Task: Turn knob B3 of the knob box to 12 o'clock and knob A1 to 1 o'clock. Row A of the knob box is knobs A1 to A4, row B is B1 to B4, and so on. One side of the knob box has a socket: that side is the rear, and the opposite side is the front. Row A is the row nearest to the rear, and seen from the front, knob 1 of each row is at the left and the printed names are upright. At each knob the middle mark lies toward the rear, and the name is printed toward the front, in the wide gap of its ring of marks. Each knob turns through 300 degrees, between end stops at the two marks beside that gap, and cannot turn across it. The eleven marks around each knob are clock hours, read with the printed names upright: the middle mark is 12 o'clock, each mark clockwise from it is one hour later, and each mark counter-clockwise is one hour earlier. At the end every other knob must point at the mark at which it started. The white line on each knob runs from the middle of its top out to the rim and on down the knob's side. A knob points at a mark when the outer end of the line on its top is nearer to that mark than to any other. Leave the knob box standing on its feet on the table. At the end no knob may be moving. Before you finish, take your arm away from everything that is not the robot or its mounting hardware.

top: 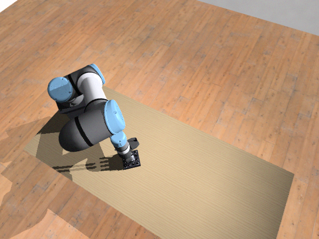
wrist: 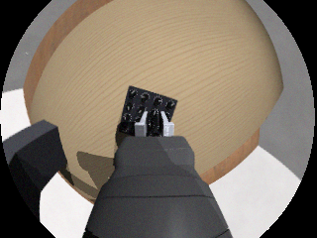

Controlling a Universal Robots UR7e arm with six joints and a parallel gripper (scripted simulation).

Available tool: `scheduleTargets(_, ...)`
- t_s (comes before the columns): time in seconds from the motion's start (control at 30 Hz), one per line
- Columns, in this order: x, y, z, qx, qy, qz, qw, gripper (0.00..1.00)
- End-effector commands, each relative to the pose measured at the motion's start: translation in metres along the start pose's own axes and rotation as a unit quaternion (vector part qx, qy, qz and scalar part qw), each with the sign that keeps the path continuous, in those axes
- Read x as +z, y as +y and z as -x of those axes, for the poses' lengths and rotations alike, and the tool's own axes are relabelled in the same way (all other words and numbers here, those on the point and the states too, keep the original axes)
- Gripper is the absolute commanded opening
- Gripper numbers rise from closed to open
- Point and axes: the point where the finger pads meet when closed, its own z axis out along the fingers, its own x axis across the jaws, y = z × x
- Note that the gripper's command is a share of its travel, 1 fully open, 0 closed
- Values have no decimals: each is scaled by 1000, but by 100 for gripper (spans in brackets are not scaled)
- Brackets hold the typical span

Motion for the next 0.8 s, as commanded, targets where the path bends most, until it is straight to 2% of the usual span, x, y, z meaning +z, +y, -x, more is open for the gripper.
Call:
scheduleTargets(0.0,-7,0,0,0,0,0,1000,46)
scheduleTargets(0.4,-7,0,0,0,0,0,1000,46)
scheduleTargets(0.43,-7,0,0,0,0,0,1000,100)
scheduleTargets(0.77,-11,0,0,0,0,0,1000,100)
